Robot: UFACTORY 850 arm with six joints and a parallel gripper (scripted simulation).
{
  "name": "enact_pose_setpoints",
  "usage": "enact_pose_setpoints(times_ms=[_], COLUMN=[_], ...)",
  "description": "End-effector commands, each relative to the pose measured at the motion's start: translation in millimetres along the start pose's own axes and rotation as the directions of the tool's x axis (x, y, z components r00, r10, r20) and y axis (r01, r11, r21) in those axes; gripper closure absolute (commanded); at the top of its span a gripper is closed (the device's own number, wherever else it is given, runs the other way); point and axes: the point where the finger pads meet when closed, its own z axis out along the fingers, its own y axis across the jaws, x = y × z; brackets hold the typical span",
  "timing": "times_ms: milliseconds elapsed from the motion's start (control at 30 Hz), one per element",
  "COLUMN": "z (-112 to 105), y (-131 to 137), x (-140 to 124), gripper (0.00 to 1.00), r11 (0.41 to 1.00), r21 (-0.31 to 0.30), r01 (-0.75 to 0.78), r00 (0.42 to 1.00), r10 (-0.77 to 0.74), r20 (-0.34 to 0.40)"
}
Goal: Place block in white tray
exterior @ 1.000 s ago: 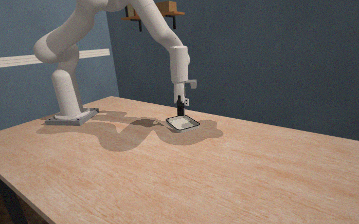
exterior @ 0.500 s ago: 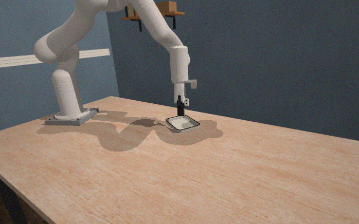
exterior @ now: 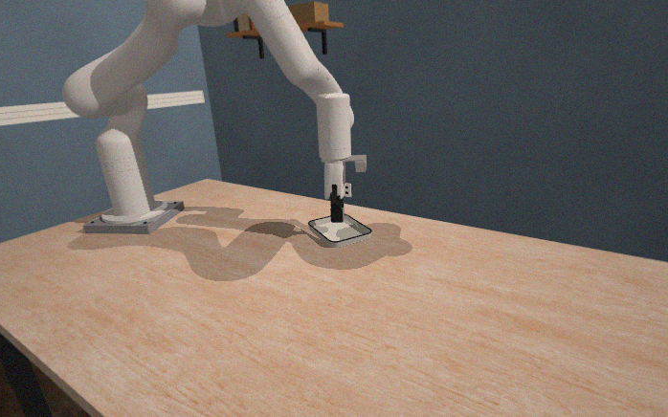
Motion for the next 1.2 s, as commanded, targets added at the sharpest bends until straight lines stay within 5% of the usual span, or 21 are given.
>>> enact_pose_setpoints(times_ms=[0, 467, 1167], z=[8.4, 29.3, 30.5], y=[0.2, 0.3, 0.3], x=[1.4, 2.5, 2.6], gripper=[1.0, 1.0, 1.0], r11=[1.0, 1.0, 1.0], r21=[0.0, 0.0, 0.0], r01=[0.0, 0.0, 0.0], r00=[1.0, 1.0, 1.0], r10=[0.0, 0.0, 0.0], r20=[-0.002, -0.002, -0.002])
